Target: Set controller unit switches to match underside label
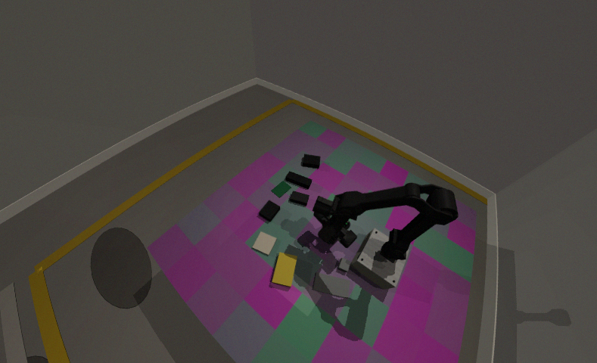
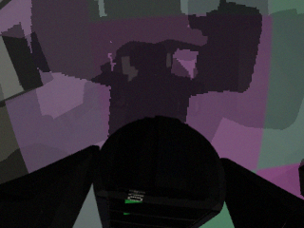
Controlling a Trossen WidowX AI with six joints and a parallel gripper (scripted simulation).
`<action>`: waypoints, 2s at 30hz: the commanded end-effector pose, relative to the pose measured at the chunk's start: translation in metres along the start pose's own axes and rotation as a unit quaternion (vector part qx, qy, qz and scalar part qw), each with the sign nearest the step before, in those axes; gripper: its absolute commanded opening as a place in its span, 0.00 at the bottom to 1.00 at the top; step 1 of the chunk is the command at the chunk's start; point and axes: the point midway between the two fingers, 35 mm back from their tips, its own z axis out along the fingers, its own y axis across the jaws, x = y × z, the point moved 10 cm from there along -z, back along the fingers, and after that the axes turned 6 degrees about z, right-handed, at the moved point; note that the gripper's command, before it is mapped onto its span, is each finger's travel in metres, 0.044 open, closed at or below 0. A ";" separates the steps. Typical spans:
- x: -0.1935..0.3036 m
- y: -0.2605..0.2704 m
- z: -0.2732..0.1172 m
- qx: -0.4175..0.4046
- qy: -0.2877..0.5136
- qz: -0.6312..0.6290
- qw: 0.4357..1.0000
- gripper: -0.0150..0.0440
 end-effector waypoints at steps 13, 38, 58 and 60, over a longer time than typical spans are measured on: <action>-0.003 0.002 0.014 -0.006 0.010 0.006 1.000 0.83; -0.010 0.003 0.031 -0.006 0.009 0.006 1.000 0.83; -0.014 0.003 0.046 -0.006 0.009 0.006 1.000 0.83; -0.015 0.003 0.046 -0.006 0.009 0.006 1.000 0.83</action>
